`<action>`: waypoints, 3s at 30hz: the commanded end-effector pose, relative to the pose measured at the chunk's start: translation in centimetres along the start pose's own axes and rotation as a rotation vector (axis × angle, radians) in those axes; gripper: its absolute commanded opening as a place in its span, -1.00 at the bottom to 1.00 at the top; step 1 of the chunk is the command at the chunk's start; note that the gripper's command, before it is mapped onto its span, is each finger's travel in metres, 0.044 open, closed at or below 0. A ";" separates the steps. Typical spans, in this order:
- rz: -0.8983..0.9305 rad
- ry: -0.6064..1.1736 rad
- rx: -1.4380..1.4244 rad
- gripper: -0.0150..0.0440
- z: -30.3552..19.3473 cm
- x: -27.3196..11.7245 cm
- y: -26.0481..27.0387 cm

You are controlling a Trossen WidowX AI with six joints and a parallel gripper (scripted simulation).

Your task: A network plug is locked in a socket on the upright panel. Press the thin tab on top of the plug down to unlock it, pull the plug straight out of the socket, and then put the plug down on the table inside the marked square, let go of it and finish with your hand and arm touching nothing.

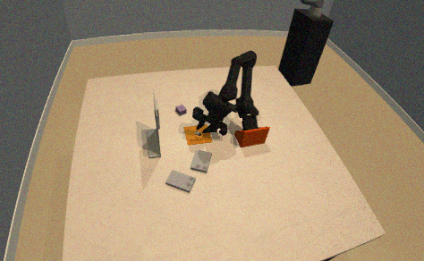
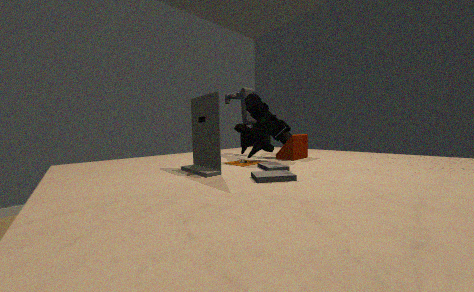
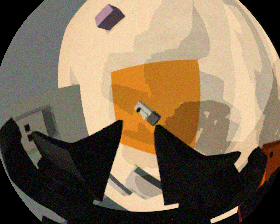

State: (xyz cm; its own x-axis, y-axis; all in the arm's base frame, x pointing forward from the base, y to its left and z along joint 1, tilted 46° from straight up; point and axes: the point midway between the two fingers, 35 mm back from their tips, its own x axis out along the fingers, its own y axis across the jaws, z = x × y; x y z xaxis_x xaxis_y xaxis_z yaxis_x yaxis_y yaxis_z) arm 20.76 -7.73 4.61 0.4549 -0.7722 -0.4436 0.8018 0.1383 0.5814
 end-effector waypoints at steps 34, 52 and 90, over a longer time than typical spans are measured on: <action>0.004 0.008 0.014 0.04 -0.2 -2.5 1.2; -0.003 0.015 0.014 0.04 -0.5 -3.9 2.0; 0.003 0.007 0.012 0.04 -0.2 -7.1 4.0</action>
State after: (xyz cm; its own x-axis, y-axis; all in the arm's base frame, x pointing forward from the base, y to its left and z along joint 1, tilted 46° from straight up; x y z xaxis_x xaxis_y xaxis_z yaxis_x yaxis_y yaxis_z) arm 20.60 -1.91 9.53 0.4574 -0.7650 -0.4534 0.7995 0.1306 0.5863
